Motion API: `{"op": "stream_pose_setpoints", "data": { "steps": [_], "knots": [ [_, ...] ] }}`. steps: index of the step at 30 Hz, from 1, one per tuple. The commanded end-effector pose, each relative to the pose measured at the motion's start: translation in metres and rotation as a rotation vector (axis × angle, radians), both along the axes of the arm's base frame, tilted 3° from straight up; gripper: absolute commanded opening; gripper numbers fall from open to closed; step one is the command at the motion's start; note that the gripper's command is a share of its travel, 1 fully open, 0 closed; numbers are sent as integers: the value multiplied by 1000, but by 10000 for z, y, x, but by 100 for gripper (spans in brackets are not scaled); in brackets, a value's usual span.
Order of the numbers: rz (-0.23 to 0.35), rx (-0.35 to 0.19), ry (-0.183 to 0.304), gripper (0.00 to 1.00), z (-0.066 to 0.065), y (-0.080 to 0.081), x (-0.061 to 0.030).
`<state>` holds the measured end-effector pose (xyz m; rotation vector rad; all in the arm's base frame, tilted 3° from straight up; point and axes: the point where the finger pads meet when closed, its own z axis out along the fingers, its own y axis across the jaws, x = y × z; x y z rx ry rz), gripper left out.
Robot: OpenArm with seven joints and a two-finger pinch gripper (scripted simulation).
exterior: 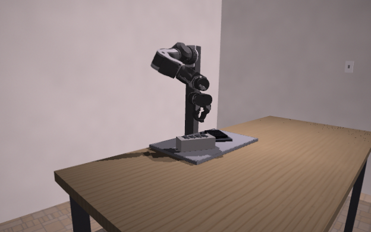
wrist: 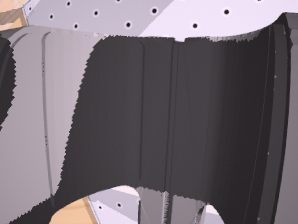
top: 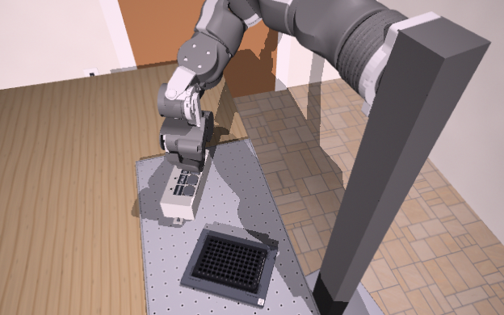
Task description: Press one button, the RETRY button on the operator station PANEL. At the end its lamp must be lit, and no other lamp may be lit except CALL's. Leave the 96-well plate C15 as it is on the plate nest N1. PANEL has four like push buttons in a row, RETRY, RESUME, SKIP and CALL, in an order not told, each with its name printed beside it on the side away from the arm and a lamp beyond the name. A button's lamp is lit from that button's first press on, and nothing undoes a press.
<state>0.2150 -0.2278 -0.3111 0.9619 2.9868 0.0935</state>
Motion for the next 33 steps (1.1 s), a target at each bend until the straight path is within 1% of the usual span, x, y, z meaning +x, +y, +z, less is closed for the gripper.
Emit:
{"op": "stream_pose_setpoints", "data": {
  "steps": [1,6,18,19,23,33],
  "knots": [
    [1,1,-4,0,15,-1,15],
    [-15,-151,-214,0,56,-429,-124],
    [-15,-151,-214,0,56,-429,-124],
    [-15,-180,-248,0,57,-505,-161],
    [-28,-300,-418,0,105,-851,-250],
    [-28,-300,-418,0,105,-851,-250]
  ]
}}
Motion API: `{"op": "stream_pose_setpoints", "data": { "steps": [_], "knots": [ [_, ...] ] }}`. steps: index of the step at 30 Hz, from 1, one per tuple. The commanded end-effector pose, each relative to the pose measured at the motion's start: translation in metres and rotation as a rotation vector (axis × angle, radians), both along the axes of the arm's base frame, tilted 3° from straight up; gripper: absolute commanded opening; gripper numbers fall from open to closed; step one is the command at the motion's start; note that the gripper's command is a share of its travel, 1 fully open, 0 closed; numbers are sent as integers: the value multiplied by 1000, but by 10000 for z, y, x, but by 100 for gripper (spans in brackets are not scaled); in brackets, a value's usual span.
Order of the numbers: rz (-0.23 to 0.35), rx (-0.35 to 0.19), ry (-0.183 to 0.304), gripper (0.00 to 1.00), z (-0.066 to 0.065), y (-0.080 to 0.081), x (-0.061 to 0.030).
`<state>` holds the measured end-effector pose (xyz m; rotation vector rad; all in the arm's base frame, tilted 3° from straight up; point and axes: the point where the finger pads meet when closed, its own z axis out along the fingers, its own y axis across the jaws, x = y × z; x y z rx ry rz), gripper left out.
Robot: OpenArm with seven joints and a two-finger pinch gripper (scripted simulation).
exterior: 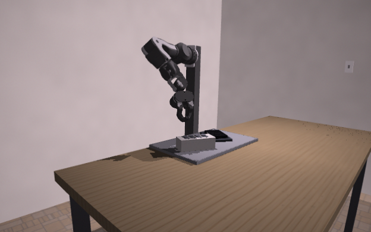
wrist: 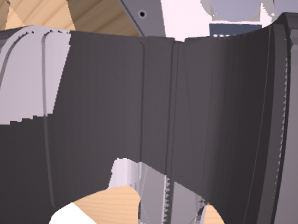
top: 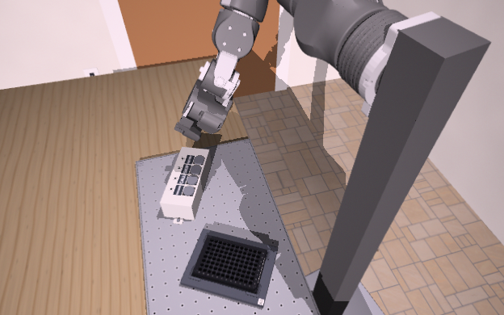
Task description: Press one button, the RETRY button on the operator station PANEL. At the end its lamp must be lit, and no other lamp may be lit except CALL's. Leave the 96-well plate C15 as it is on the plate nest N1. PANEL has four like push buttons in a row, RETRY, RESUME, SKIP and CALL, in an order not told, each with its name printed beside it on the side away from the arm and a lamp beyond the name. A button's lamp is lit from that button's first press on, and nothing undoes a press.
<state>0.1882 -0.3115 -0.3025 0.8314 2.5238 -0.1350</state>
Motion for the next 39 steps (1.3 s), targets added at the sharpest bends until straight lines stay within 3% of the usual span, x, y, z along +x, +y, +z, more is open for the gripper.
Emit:
{"op": "stream_pose_setpoints", "data": {
  "steps": [1,3,7,39],
  "knots": [
    [0,-3,-11,0,19,-14,18],
    [-2,-23,-34,0,12,-20,6],
    [-10,-110,-162,0,35,-90,5],
    [-8,-107,-160,0,19,6,27]
  ]
}}
